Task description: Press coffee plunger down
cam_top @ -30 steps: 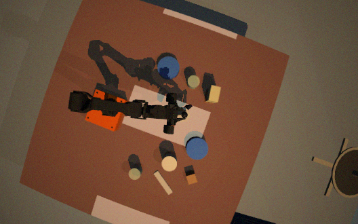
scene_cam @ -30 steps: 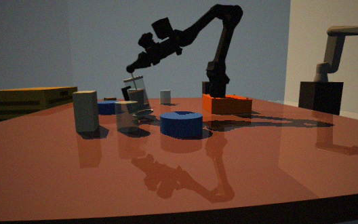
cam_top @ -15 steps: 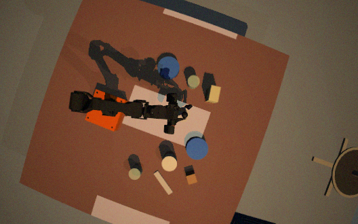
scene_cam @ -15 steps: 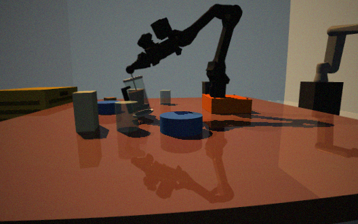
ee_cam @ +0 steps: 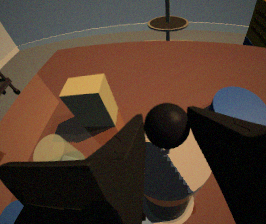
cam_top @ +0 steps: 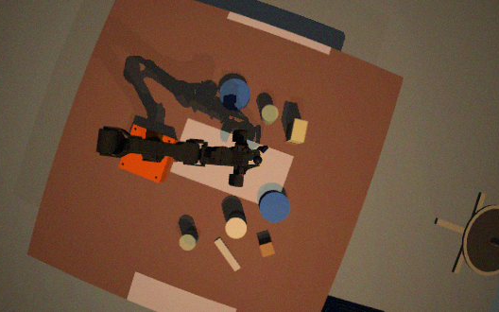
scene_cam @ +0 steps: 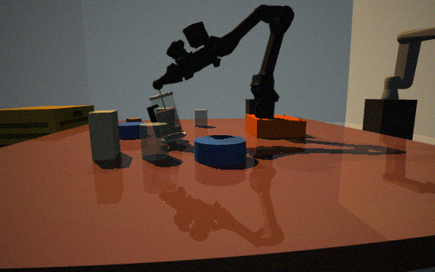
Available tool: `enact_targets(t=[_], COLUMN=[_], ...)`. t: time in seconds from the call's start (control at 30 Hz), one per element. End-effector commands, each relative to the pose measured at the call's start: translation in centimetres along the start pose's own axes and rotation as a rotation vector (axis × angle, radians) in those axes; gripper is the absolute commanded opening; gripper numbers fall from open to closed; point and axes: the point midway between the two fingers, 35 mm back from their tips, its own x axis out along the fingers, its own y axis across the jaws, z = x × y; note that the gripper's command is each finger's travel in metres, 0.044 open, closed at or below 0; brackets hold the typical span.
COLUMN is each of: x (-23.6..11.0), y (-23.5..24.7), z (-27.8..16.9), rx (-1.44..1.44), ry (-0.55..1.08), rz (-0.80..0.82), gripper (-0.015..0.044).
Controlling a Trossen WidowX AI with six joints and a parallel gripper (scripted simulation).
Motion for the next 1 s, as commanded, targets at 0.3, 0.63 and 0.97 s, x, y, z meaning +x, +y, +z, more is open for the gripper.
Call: enact_targets(t=[0.3, 0.63, 0.97], x=[0.0, -0.9, -7.8], y=[0.0, -0.1, -0.3], z=[0.0, 0.8, 4.5], rx=[0.0, 0.002, 0.01], ry=[0.002, 0.004, 0.02], rz=[0.0, -0.001, -0.004], gripper=[0.0334, 0.044, 0.044])
